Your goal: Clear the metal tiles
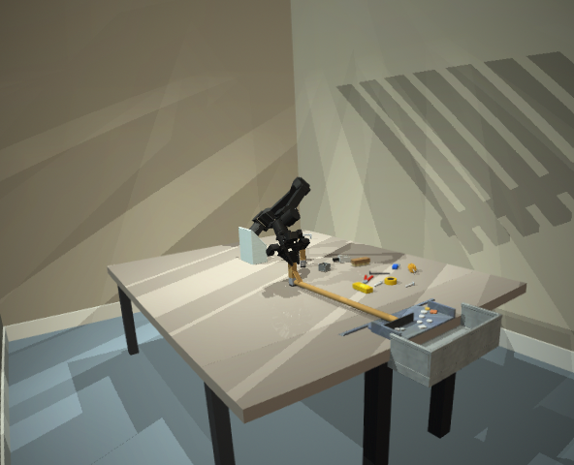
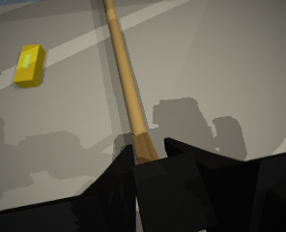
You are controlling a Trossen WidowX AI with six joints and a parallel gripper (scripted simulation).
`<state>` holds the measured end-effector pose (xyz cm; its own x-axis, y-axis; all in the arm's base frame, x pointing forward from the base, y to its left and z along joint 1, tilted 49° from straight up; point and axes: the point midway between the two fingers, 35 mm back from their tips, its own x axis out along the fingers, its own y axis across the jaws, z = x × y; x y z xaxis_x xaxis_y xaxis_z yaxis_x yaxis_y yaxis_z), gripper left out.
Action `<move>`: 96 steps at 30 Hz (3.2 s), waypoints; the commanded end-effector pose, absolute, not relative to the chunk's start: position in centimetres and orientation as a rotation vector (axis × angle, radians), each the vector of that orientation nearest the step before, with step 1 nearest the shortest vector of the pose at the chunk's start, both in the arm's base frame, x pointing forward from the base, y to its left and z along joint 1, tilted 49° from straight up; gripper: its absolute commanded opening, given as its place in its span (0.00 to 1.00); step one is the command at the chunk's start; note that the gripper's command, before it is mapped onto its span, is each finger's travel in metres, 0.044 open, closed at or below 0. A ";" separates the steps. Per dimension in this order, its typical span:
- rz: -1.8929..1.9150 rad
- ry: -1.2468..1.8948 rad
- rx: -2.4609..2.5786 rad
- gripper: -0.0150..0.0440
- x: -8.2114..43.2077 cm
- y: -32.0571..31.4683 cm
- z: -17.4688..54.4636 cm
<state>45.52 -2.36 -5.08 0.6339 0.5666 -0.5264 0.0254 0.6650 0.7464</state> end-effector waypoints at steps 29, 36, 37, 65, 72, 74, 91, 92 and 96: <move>0.341 0.828 0.797 0.25 50.9 -2.5 -4.7; 0.341 0.828 0.797 0.25 51.9 -2.4 -4.6; 0.341 0.827 0.797 0.25 52.1 -2.4 -4.6; 0.346 0.831 0.799 0.25 52.3 -2.2 -4.6; 0.345 0.832 0.798 0.25 51.5 -2.4 -4.7; 0.344 0.832 0.798 0.25 51.2 -2.5 -4.7; 0.342 0.833 0.796 0.25 48.9 -3.0 -5.0; 0.342 0.833 0.796 0.25 48.8 -3.0 -5.0; 0.341 0.834 0.796 0.25 48.2 -3.2 -5.1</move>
<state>48.72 -2.54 -5.29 0.6326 0.5663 -0.5283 0.0250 0.6669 0.7447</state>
